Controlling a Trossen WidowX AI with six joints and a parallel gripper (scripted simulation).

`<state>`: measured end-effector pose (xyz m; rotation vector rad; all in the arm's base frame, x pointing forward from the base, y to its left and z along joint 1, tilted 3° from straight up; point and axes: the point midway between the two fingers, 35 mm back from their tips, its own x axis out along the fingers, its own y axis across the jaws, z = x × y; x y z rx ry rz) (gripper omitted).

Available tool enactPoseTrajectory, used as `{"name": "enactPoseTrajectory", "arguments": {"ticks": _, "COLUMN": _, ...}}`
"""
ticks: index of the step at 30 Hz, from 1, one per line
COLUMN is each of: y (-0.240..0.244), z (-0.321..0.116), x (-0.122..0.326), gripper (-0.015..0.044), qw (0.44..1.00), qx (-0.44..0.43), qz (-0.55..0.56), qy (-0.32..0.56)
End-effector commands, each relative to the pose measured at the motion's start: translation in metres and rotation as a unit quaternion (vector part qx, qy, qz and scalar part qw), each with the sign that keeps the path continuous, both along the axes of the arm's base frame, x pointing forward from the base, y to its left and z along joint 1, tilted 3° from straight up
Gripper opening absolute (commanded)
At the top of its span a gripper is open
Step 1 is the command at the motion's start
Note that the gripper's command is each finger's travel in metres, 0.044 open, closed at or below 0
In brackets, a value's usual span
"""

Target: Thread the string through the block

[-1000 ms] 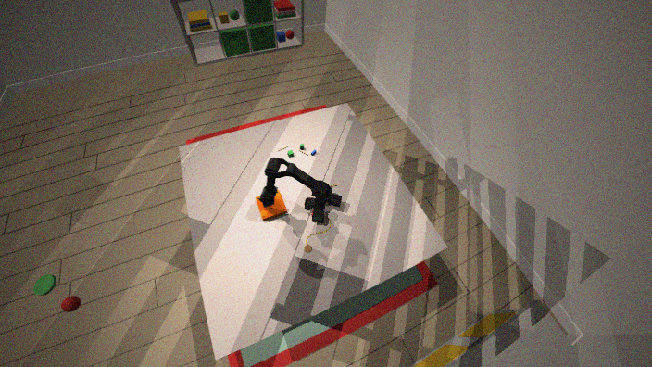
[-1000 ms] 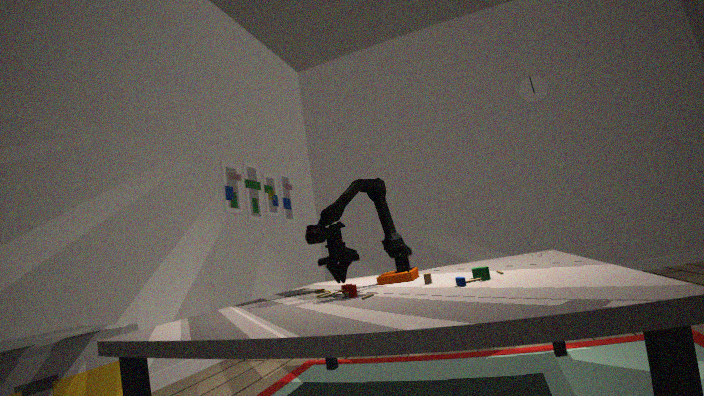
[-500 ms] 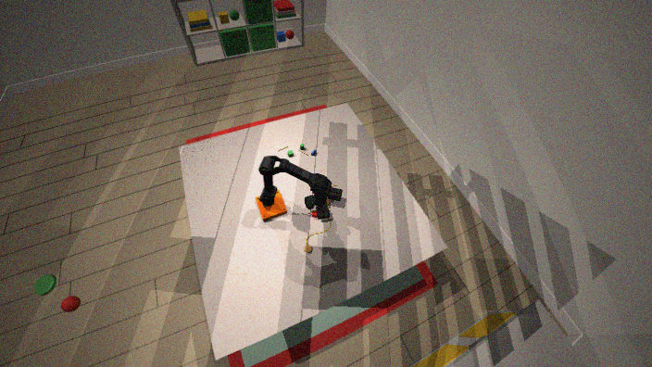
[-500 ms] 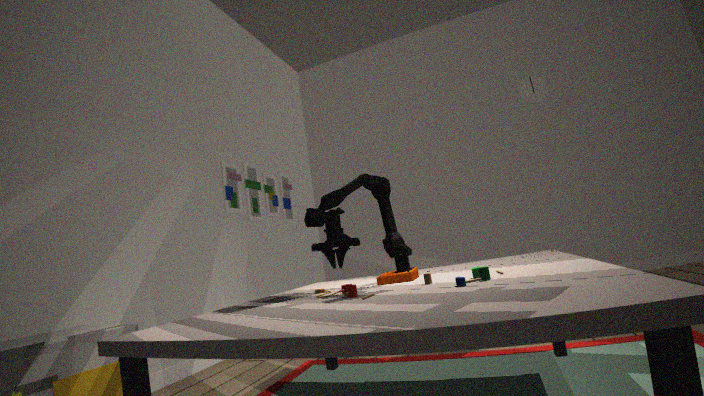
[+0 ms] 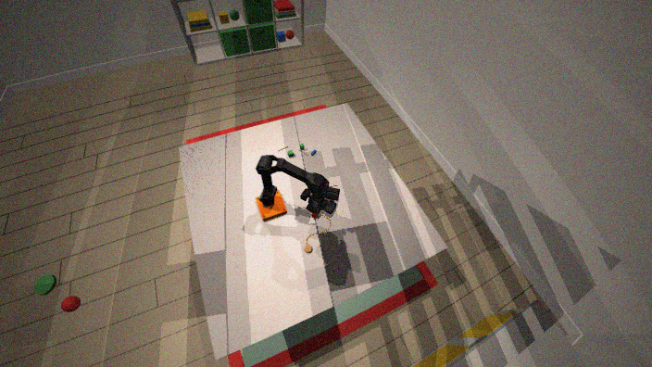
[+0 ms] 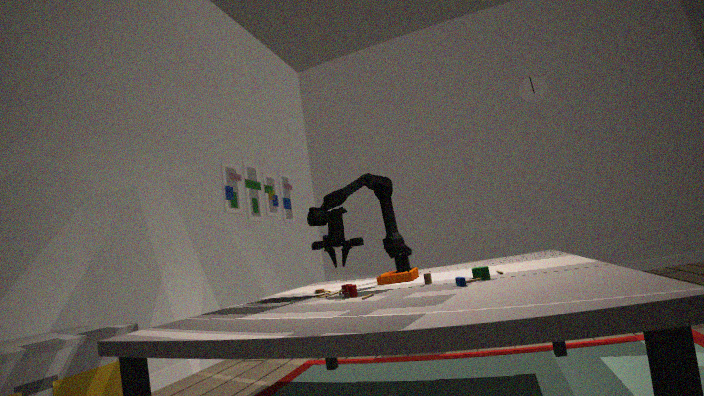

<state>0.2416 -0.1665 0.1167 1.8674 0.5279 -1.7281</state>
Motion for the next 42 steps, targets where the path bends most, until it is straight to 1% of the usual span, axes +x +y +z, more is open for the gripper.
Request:
{"name": "enactPoseTrajectory", "arguments": {"ticks": 1, "y": 0.01, "z": -0.008, "x": -0.02, "gripper": 0.0122, "qw": 0.914, "qx": -0.026, "qz": 0.403, "qy": 0.039}}
{"name": "enactPoseTrajectory", "arguments": {"ticks": 5, "y": 0.012, "z": -0.009, "x": -0.023, "gripper": 0.0122, "qw": 0.862, "qx": -0.034, "qz": 0.503, "qy": 0.045}}
{"name": "enactPoseTrajectory", "arguments": {"ticks": 10, "y": 0.015, "z": -0.01, "x": -0.028, "gripper": 0.0122, "qw": 0.782, "qx": -0.043, "qz": 0.62, "qy": 0.051}}
{"name": "enactPoseTrajectory", "arguments": {"ticks": 17, "y": 0.018, "z": -0.012, "x": -0.034, "gripper": 0.0122, "qw": 0.643, "qx": -0.054, "qz": 0.762, "qy": 0.058}}
{"name": "enactPoseTrajectory", "arguments": {"ticks": 21, "y": 0.02, "z": -0.013, "x": -0.037, "gripper": 0.0122, "qw": 0.552, "qx": -0.059, "qz": 0.83, "qy": 0.06}}
{"name": "enactPoseTrajectory", "arguments": {"ticks": 22, "y": 0.02, "z": -0.013, "x": -0.038, "gripper": 0.0122, "qw": 0.538, "qx": -0.06, "qz": 0.839, "qy": 0.06}}
{"name": "enactPoseTrajectory", "arguments": {"ticks": 42, "y": 0.02, "z": -0.014, "x": -0.038, "gripper": 0.0122, "qw": 0.534, "qx": -0.06, "qz": 0.842, "qy": 0.06}}
